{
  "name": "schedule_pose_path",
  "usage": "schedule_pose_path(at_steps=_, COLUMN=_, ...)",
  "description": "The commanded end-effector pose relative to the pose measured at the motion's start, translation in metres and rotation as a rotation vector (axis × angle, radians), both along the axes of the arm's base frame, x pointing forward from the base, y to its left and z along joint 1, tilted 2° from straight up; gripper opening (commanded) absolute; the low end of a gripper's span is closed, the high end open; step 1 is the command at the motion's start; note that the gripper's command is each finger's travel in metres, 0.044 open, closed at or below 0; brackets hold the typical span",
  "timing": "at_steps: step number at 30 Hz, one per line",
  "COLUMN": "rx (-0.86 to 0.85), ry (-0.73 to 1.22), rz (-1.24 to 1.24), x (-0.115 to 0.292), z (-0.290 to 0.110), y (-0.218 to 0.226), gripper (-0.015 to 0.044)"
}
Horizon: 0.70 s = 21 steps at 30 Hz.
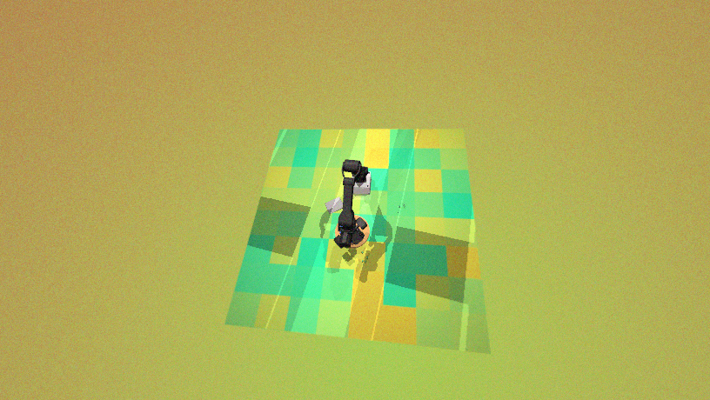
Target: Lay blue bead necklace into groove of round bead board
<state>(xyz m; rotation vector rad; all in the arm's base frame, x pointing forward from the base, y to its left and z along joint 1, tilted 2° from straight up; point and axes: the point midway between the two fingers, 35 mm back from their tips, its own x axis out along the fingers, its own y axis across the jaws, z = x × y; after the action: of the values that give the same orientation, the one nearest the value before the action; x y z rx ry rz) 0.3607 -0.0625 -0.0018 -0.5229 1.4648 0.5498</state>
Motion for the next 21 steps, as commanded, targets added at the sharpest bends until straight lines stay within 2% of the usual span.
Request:
schedule_pose_path(at_steps=1, rx=0.000, ry=0.000, rz=0.000, x=0.000, z=0.000, y=0.000, gripper=0.0120)
schedule_pose_path(at_steps=21, rx=0.002, ry=0.007, rz=-0.007, x=-0.001, z=-0.028, y=0.001, gripper=0.0120)
